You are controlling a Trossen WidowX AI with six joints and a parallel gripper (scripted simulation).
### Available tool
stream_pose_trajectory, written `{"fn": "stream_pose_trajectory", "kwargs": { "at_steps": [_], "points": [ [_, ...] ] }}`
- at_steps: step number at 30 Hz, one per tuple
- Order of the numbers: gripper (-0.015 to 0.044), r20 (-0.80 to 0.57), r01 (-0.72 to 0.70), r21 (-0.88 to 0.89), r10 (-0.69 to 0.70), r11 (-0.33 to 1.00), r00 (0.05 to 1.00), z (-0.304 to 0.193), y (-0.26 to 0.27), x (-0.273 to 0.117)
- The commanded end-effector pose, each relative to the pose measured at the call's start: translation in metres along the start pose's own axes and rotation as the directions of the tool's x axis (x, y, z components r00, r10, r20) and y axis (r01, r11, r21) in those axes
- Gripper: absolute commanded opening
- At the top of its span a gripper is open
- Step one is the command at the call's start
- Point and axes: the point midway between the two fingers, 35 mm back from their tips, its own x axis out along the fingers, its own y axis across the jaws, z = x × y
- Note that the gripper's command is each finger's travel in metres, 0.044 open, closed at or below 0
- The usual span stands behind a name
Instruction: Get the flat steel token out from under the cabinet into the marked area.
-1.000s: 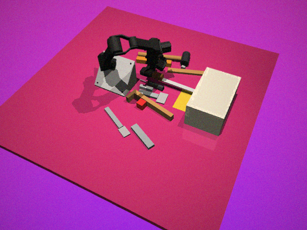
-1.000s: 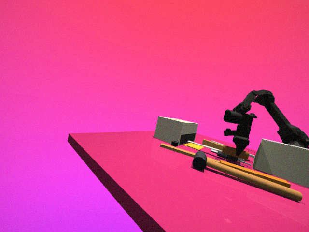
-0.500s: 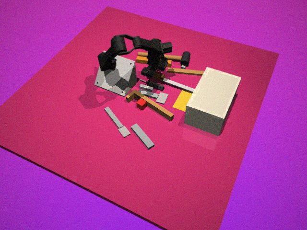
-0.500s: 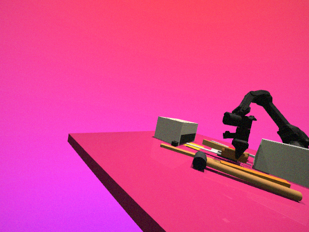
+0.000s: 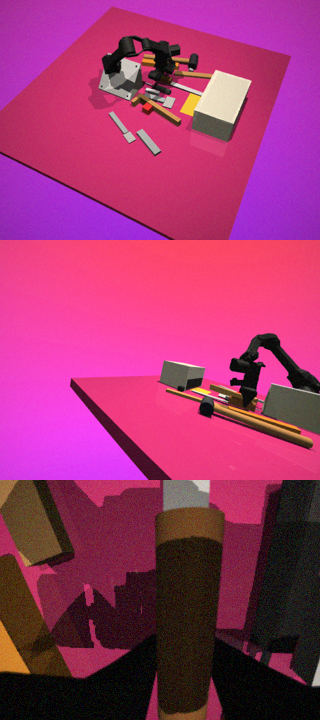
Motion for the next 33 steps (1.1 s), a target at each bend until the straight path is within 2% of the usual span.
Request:
{"fn": "stream_pose_trajectory", "kwargs": {
  "at_steps": [1,5,9,12,33],
  "points": [
    [0.0105,0.0,0.0,0.0,0.0,1.0,1.0,0.0,0.0,0.0],
    [0.02,-0.002,-0.001,0.001,0.001,1.0,1.0,0.0,0.0,0.0],
    [0.02,-0.001,0.0,0.0,0.0,1.0,1.0,0.0,0.0,0.0],
    [0.027,0.01,-0.003,0.0,0.003,1.0,1.0,0.0,0.0,0.0],
    [0.027,0.015,-0.003,-0.002,0.003,1.0,1.0,-0.002,-0.001,0.016]
  ]
}}
